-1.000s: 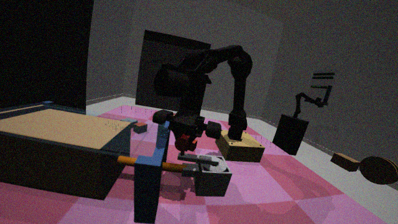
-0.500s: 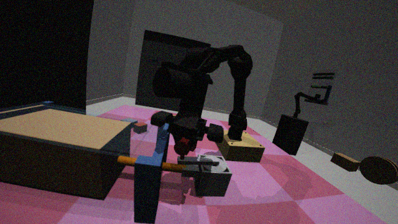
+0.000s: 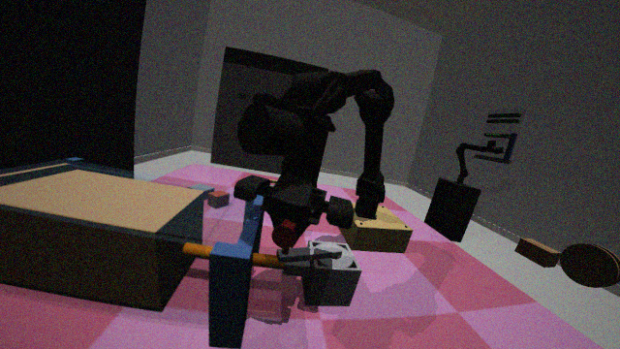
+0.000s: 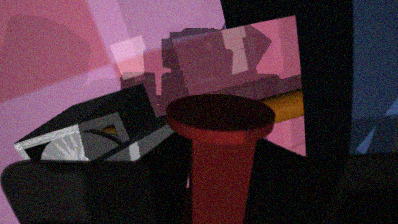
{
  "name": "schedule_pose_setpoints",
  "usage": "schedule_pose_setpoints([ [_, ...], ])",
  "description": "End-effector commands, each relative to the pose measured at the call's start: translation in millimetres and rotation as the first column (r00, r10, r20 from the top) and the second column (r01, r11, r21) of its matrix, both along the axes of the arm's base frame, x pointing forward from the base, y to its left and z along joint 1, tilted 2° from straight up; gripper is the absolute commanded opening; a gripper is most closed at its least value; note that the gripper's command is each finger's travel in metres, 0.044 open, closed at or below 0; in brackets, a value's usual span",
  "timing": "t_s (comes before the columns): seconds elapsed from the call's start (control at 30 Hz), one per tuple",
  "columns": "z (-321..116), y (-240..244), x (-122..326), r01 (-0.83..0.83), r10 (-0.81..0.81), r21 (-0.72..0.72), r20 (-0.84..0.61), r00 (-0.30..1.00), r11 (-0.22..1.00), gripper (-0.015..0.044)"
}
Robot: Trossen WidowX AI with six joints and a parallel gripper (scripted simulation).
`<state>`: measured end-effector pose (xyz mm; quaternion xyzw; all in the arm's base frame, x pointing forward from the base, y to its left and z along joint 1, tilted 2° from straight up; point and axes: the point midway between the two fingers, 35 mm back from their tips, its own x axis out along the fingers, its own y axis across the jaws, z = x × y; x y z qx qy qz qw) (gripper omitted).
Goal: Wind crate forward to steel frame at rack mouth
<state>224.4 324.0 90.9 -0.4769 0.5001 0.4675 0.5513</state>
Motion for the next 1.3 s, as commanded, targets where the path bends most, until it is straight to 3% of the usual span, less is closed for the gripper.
schedule_pose_setpoints([
  [0.0, -3.4, 10.6, -10.2, -0.013, 0.013, 0.006, -0.019, 1.000, 1.000, 0.0000],
  [1.27, -3.1, 39.5, -39.3, -0.013, 0.014, 0.008, -0.022, 1.000, 1.000, 0.0000],
])
